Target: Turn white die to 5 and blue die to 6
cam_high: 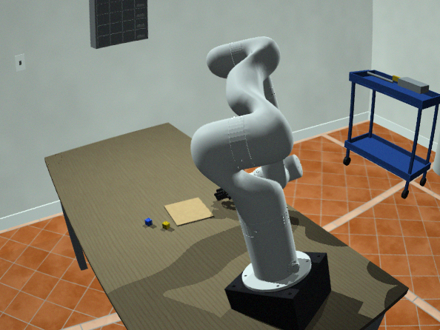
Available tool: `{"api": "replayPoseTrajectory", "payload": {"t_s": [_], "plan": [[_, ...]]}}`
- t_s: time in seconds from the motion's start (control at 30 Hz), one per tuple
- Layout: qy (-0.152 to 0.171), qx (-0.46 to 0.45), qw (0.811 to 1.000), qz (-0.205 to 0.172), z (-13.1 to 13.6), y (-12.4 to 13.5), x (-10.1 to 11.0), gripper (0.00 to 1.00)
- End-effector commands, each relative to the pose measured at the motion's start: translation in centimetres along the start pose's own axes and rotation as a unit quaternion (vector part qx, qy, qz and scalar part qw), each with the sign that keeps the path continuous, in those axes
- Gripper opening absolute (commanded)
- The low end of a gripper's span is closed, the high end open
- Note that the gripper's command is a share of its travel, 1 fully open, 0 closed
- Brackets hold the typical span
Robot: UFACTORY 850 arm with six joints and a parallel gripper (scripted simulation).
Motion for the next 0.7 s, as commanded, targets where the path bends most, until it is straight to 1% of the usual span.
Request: {"api": "replayPoseTrajectory", "payload": {"t_s": [0.0,0.67], "plan": [[0.000,0.001,1.000,0.000,0.05,-0.04,0.01,0.15],[0.000,0.001,1.000,0.000,0.08,0.83,-0.45,0.15]]}}
Point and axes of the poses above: the point where the finger pads meet when closed, its own x axis back along the fingers, its own z axis across the jaws, y = z × x, the point moved 7 cm from there along x, back along the fingers, and after that the axes turned 2 degrees about -x, right-handed, at the moved point
